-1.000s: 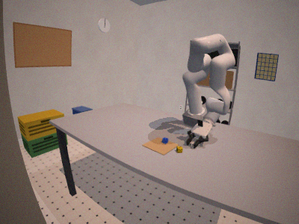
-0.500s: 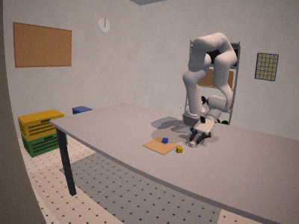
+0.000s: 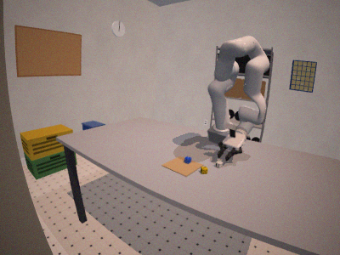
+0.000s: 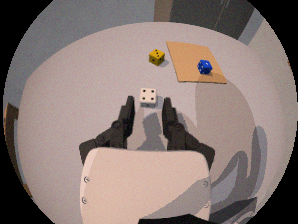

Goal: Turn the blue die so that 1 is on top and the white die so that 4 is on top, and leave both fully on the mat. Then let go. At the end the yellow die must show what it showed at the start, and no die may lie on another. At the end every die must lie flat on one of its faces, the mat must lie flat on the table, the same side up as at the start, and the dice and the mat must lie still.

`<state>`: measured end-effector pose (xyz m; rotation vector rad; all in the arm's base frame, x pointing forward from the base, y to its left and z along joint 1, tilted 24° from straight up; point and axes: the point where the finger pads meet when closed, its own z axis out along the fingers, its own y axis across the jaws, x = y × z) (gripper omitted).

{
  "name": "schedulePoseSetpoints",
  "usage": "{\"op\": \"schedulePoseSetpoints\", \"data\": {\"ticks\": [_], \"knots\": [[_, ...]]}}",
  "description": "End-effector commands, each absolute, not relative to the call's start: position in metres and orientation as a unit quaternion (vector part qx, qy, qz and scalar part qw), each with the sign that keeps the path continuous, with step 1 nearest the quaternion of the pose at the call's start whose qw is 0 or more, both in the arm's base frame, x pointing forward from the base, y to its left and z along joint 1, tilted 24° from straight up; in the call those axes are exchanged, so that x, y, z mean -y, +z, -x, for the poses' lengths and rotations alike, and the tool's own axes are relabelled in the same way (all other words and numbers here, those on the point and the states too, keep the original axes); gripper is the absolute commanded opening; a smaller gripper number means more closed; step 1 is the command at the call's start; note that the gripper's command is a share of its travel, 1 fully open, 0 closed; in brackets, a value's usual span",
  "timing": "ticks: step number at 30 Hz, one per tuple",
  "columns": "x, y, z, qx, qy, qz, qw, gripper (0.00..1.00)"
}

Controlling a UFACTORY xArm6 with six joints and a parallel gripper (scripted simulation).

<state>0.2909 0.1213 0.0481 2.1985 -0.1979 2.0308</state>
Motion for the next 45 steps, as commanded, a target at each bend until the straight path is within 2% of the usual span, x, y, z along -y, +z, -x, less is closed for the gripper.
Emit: {"op": "schedulePoseSetpoints", "data": {"ticks": [1,13,26,45], "knots": [[-0.123,0.062,-0.285,0.066,0.676,-0.731,0.07,0.42],[-0.127,0.098,-0.27,0.066,0.676,-0.731,0.07,0.42],[-0.127,0.101,-0.269,0.068,0.669,-0.737,0.071,0.42],[-0.125,0.115,-0.281,0.08,0.528,-0.843,0.059,0.42]]}}
